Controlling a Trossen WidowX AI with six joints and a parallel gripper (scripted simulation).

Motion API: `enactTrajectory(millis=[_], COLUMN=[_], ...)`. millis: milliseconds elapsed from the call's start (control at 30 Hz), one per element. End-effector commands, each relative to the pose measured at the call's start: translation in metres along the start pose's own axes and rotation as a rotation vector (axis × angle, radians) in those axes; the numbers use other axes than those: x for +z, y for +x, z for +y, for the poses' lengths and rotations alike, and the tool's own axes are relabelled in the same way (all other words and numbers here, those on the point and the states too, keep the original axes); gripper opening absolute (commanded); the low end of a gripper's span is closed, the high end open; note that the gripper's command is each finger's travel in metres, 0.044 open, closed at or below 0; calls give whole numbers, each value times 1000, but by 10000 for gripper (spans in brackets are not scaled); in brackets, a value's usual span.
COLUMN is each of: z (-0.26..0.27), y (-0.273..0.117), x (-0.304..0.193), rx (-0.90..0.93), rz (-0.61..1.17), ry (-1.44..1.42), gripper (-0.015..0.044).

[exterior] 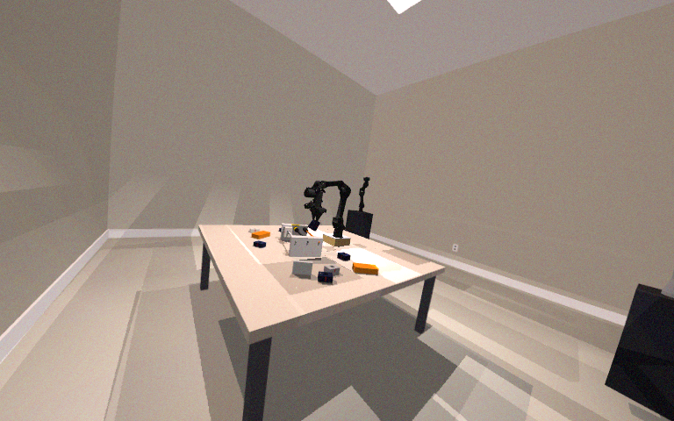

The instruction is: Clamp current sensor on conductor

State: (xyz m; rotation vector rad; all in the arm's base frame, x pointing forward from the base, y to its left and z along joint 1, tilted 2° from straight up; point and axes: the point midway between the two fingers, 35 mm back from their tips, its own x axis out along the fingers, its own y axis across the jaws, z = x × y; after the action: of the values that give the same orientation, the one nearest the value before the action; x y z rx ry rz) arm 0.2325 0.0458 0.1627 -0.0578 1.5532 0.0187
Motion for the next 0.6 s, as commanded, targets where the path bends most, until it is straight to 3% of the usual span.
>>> enactTrajectory(millis=[0, 567], z=[-1, -6], y=[-2, -1], x=[11, 49], rx=[2, -1], rz=[-3, -6], ry=[-147, -698], gripper=[0, 0])
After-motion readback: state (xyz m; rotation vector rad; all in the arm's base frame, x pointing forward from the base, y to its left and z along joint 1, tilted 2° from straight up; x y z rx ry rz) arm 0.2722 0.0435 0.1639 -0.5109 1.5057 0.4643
